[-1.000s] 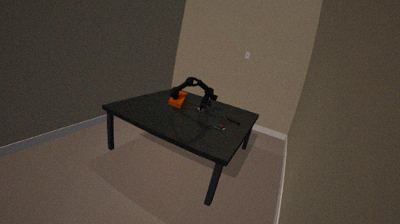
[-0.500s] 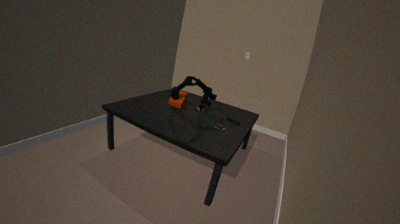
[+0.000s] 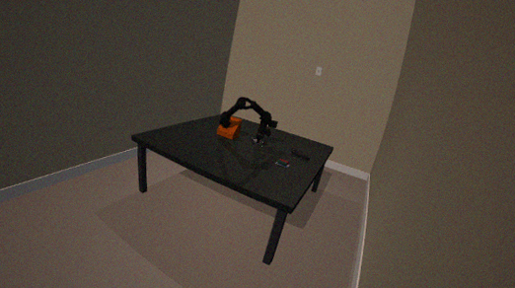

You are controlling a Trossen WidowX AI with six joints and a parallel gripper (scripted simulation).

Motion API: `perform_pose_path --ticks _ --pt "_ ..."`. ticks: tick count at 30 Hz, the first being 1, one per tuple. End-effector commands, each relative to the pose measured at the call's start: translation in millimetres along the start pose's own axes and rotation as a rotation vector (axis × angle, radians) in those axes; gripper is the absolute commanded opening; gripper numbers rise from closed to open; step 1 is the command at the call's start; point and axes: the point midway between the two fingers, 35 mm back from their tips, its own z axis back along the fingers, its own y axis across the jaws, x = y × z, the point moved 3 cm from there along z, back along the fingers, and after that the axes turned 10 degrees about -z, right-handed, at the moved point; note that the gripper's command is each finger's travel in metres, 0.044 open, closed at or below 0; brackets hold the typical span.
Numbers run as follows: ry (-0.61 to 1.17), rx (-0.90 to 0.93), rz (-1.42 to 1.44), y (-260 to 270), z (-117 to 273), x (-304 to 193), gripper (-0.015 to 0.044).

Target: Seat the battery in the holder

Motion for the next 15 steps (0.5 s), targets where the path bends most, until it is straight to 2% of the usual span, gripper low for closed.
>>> perform_pose_path --ticks 1,15 --pt "-0.025 0.002 -0.004 -2.2 -0.4 -0.9 0.008" --pt "-0.031 0.005 -0.004 -3.8 -1.4 -8.4 0.008"
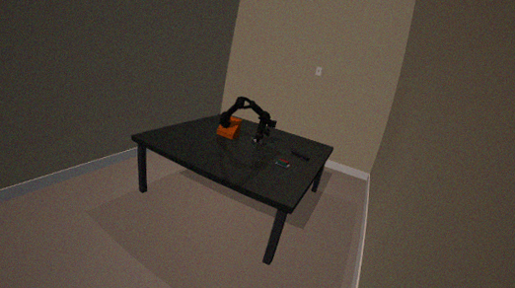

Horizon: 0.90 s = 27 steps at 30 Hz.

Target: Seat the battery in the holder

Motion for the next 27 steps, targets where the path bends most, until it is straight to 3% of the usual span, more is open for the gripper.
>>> perform_pose_path --ticks 1,27 --pt "-0.004 -0.002 0.002 -2.0 -0.2 -4.3 0.008" --pt "-0.009 0.002 0.004 -3.3 -0.8 -9.9 0.008"
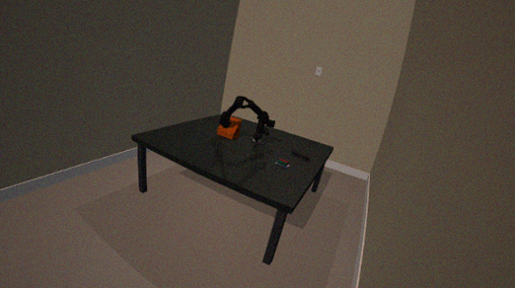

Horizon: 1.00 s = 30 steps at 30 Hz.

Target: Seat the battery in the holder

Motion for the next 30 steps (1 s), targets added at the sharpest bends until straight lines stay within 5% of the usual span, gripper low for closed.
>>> perform_pose_path --ticks 1,6,23,30 --pt "0.001 -0.001 0.006 -0.5 -0.1 -0.7 0.008" --pt "0.001 -0.001 0.006 -0.5 -0.1 -0.7 0.0182" --pt "0.001 0.001 0.001 0.6 14.8 -1.6 0.0182" --pt "0.0 0.003 0.004 3.2 72.8 -5.8 0.0366"
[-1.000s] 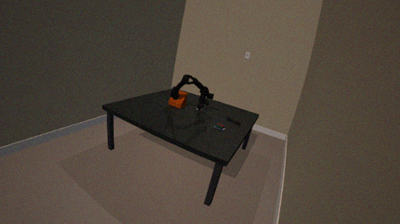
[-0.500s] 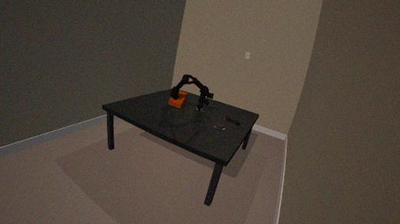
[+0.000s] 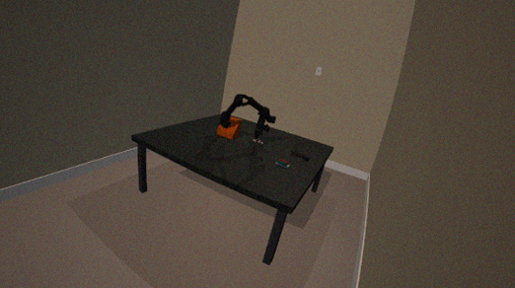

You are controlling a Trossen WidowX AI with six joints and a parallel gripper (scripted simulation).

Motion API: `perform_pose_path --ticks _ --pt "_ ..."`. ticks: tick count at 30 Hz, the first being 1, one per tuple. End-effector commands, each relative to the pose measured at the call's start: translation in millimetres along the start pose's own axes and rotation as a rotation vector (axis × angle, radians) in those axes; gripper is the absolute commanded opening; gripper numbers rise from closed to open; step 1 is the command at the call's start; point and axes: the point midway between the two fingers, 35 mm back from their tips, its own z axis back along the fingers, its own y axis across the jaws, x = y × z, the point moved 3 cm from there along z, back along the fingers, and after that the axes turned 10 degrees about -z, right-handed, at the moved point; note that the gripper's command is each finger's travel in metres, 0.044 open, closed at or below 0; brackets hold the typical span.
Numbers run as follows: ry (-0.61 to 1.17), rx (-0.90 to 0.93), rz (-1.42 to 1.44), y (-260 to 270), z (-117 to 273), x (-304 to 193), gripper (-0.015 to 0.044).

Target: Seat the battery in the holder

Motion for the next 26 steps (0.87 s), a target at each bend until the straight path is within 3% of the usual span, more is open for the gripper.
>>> perform_pose_path --ticks 1,3,26 --pt "-0.024 0.013 -0.015 1.3 48.1 -2.9 0.0392" --pt "-0.023 0.013 -0.016 1.2 55.4 -4.6 0.044" --pt "-0.023 0.013 -0.016 2.4 55.3 -4.7 0.044"
